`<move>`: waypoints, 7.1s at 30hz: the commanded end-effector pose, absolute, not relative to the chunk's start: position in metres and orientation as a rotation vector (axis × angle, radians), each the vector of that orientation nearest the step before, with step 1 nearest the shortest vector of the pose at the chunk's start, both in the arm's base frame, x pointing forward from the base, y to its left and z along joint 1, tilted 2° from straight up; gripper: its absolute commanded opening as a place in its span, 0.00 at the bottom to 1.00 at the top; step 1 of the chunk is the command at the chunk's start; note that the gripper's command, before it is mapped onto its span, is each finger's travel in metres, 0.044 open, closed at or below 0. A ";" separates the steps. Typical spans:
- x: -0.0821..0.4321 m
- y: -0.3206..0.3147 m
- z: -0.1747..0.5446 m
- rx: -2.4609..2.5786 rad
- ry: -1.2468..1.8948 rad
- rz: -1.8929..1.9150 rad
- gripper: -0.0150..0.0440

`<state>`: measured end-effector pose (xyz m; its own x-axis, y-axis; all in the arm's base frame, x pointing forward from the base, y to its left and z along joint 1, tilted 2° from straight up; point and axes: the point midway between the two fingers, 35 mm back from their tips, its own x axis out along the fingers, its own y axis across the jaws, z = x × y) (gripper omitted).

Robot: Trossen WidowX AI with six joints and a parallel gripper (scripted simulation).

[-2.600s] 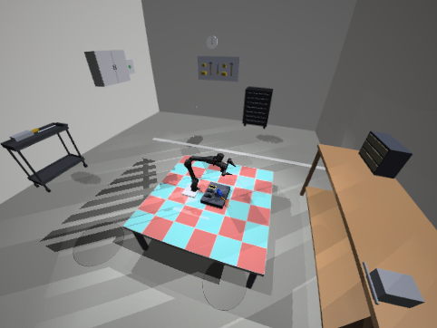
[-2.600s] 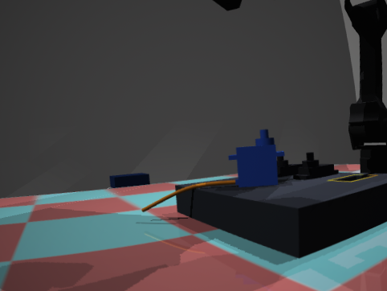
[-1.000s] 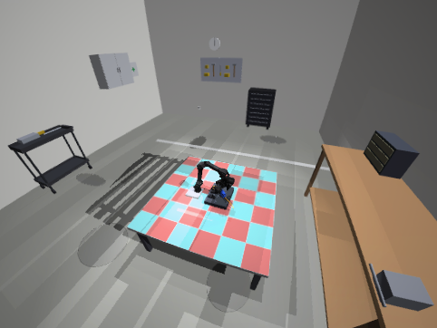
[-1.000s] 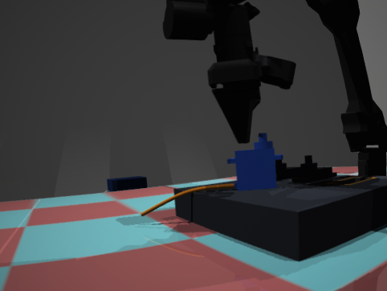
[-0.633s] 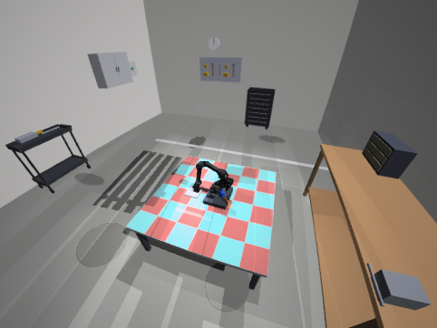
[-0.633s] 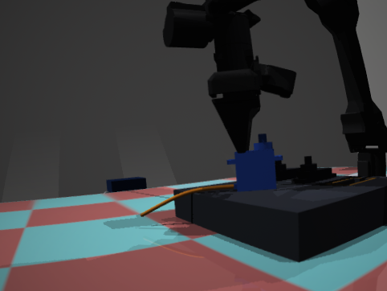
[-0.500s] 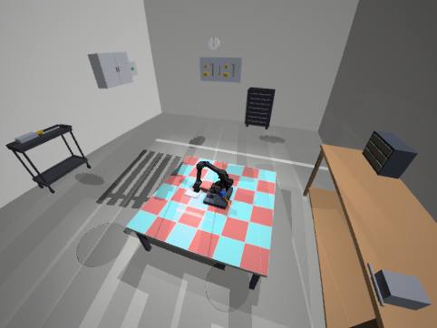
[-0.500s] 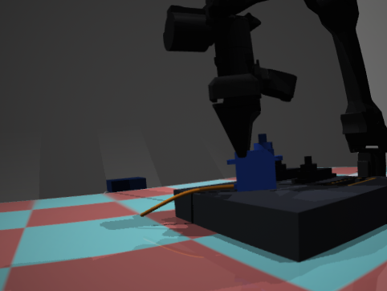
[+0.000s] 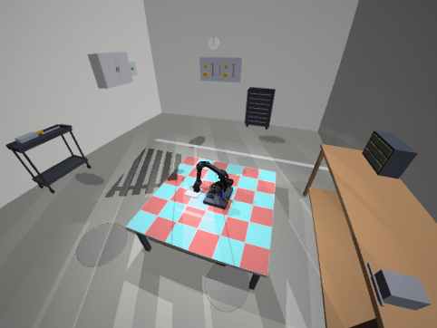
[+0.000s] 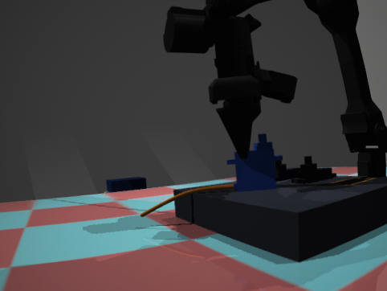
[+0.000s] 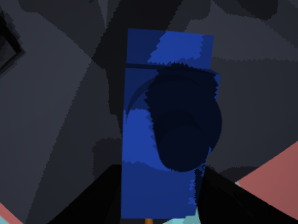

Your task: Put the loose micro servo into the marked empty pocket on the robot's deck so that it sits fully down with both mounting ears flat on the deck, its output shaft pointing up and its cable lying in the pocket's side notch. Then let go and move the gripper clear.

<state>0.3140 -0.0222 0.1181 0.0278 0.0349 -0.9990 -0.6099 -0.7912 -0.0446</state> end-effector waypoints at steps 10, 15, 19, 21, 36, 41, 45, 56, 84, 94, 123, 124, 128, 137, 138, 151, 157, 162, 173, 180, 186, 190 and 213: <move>0.311 -0.023 0.140 -1.842 0.578 1.816 0.25; 0.306 -0.024 0.147 -1.842 0.578 1.816 0.25; 0.305 -0.024 0.147 -1.842 0.578 1.816 0.25; 0.305 -0.024 0.147 -1.842 0.578 1.816 0.25; 0.289 -0.003 0.148 -1.840 0.577 1.817 0.25; 0.289 0.022 0.149 -1.838 0.575 1.817 0.25; 0.289 0.042 0.150 -1.837 0.573 1.817 0.25; 0.289 0.079 0.151 -1.824 0.583 1.807 0.25; 0.289 0.079 0.151 -1.164 1.170 1.190 0.25; 0.289 0.079 0.151 -0.901 1.315 0.941 0.25; 0.289 0.079 0.152 -0.116 1.535 0.185 0.25; 0.289 0.079 0.152 -0.088 1.537 0.159 0.25; 0.289 0.079 0.152 0.016 1.544 0.057 0.25; 0.282 0.079 0.151 0.035 1.545 0.039 0.25; 0.278 0.079 0.151 0.035 1.545 0.039 0.25; 0.219 0.080 0.149 0.035 1.550 0.039 0.25; 0.191 0.079 0.149 0.035 1.552 0.039 0.25; 0.180 0.079 0.148 0.035 1.553 0.039 0.25; 0.180 0.080 0.134 0.035 1.553 0.039 0.25; 0.180 0.081 0.128 0.035 1.553 0.039 0.25; 0.180 0.081 0.128 0.035 1.553 0.039 0.25; 0.180 0.081 0.128 0.035 1.553 0.039 0.25; 0.181 0.082 0.104 0.035 1.553 0.039 0.25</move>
